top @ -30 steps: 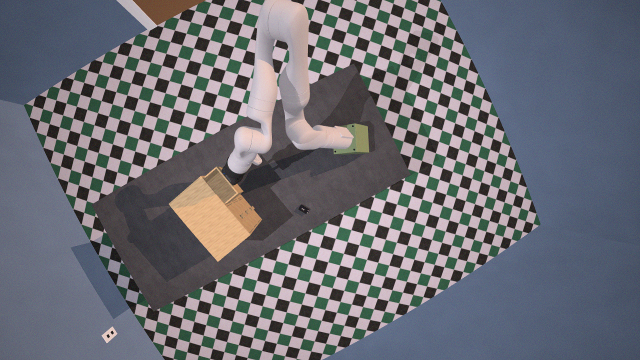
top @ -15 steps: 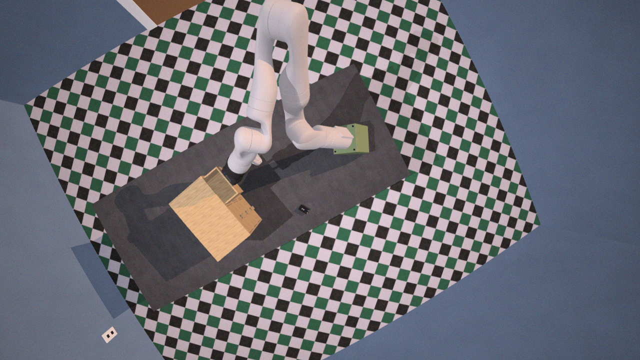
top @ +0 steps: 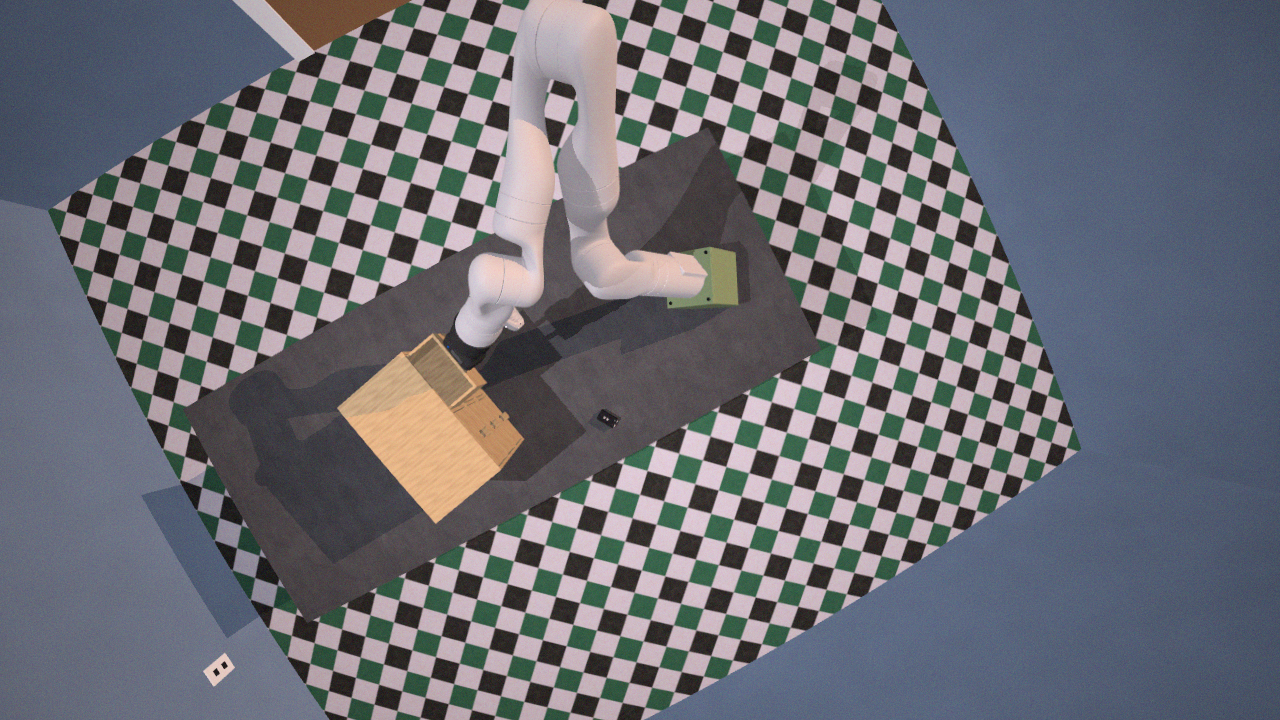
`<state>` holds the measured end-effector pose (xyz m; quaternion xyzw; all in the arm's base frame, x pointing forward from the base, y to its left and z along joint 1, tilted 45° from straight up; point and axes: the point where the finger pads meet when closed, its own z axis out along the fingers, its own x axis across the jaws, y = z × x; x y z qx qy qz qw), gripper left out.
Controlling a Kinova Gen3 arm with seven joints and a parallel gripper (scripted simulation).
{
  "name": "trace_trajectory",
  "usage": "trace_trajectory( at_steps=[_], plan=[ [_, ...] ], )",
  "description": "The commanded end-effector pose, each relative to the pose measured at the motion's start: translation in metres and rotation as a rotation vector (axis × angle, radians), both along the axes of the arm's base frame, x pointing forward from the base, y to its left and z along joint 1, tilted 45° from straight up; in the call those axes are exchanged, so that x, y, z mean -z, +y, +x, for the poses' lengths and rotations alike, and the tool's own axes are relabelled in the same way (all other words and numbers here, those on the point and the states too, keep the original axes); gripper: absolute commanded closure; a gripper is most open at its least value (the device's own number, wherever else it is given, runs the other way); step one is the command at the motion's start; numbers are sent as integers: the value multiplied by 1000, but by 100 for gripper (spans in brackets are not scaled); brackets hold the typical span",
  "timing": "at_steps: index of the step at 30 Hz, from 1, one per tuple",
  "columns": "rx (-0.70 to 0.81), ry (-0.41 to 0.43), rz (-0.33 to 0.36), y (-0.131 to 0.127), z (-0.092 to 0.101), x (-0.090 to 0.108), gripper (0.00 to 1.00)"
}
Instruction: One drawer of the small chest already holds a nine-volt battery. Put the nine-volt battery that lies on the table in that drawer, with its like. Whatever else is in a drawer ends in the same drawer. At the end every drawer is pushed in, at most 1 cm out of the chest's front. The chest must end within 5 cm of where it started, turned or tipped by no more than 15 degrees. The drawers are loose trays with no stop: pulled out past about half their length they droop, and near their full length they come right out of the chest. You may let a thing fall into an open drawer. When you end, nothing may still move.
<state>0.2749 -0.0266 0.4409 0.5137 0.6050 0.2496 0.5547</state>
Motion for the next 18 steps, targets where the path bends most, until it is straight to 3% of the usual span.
trace_trajectory(
  at_steps=[1, 5, 6, 18],
  plan=[
    [-1, -1, 0, 0, 0, -1, 33],
    [-1, -1, 0, 0, 0, -1, 33],
    [-1, -1, 0, 0, 0, -1, 63],
    [-1, -1, 0, 0, 0, -1, 63]
  ],
)
